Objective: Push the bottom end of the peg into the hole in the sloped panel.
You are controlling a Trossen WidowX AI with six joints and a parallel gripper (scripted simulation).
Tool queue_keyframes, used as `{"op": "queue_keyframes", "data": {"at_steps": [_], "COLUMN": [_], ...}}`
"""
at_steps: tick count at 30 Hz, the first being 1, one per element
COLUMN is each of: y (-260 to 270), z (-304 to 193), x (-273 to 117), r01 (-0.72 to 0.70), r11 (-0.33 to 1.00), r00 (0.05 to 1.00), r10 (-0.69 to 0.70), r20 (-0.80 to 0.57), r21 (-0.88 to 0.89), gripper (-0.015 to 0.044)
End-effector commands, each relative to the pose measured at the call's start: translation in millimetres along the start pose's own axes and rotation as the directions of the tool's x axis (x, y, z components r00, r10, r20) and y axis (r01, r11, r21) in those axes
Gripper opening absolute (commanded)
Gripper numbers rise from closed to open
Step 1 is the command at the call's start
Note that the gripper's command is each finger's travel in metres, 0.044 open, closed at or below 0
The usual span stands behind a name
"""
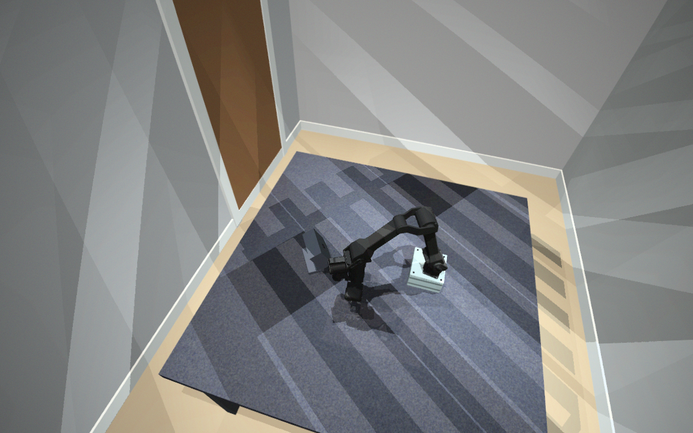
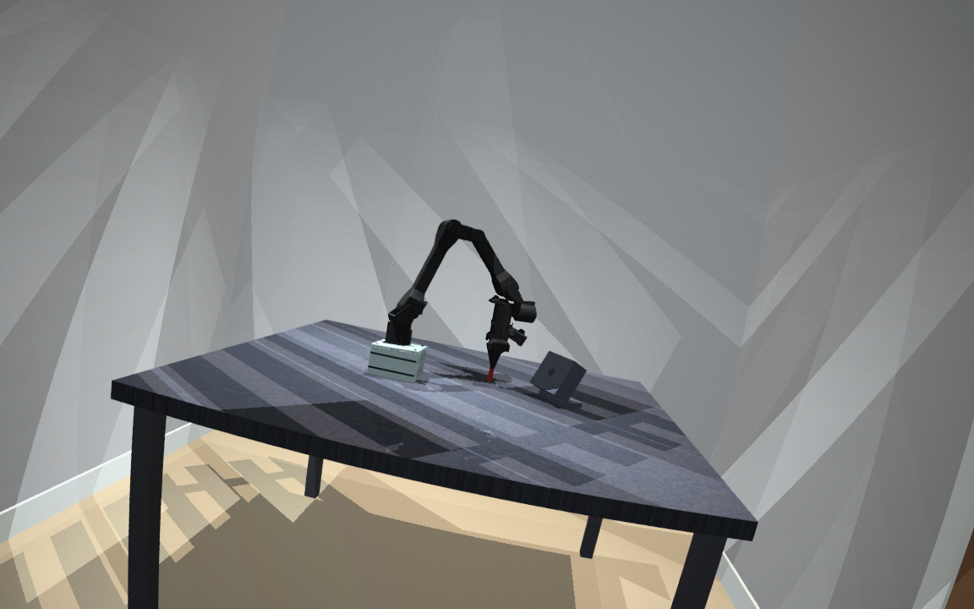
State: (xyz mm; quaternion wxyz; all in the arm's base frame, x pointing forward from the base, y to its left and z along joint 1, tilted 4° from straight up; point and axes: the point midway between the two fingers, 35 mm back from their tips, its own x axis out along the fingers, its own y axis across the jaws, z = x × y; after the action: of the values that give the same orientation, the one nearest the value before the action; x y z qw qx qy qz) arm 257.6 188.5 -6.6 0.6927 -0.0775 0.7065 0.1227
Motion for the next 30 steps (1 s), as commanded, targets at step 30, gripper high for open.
{"op": "queue_keyframes", "data": {"at_steps": [30], "y": [0.1], "z": [5.1], "x": [-78.1], "r01": [-0.013], "r11": [0.999], "r00": [1.0], "r10": [0.013], "r20": [0.005], "r21": [0.029], "gripper": [0.0]}}
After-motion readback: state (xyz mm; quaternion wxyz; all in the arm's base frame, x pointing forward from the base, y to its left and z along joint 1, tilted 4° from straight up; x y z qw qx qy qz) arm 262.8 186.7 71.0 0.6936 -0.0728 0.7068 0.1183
